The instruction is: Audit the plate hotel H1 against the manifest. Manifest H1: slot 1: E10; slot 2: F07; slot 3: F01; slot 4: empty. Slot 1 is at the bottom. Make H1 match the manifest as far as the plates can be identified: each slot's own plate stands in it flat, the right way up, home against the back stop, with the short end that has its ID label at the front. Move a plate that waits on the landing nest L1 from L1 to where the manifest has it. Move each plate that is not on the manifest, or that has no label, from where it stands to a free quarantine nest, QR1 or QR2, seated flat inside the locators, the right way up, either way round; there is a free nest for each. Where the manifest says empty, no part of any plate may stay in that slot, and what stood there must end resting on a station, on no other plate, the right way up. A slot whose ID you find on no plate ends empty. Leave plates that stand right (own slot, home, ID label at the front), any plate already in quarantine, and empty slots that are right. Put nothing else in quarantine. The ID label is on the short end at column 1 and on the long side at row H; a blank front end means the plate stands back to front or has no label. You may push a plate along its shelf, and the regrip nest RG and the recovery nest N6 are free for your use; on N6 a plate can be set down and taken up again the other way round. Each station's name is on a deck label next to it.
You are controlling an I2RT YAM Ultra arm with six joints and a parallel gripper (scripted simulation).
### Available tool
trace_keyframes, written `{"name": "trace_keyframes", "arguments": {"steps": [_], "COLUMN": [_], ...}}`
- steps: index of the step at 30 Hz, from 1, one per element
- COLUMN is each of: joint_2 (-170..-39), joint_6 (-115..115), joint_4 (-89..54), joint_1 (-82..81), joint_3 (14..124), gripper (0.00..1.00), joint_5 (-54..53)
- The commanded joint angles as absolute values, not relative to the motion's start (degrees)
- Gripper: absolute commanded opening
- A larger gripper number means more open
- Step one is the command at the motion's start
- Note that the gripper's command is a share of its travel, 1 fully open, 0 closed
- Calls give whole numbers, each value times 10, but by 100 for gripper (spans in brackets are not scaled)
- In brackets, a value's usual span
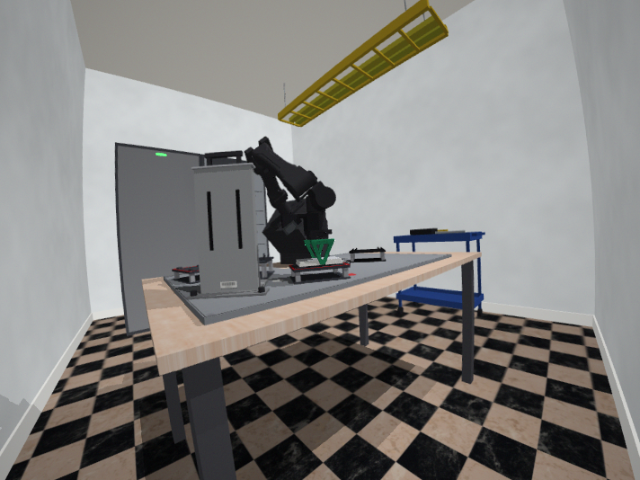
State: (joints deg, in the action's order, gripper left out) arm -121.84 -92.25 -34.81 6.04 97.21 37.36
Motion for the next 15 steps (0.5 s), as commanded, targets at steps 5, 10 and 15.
{"name": "trace_keyframes", "arguments": {"steps": [5,10,15], "joint_2": [-1227,-1217,-1217], "joint_6": [-914,-917,-917], "joint_4": [-334,-341,-341], "joint_1": [55,60,60], "joint_3": [979,974,974], "gripper": [87,100,100], "joint_5": [376,373,373]}}
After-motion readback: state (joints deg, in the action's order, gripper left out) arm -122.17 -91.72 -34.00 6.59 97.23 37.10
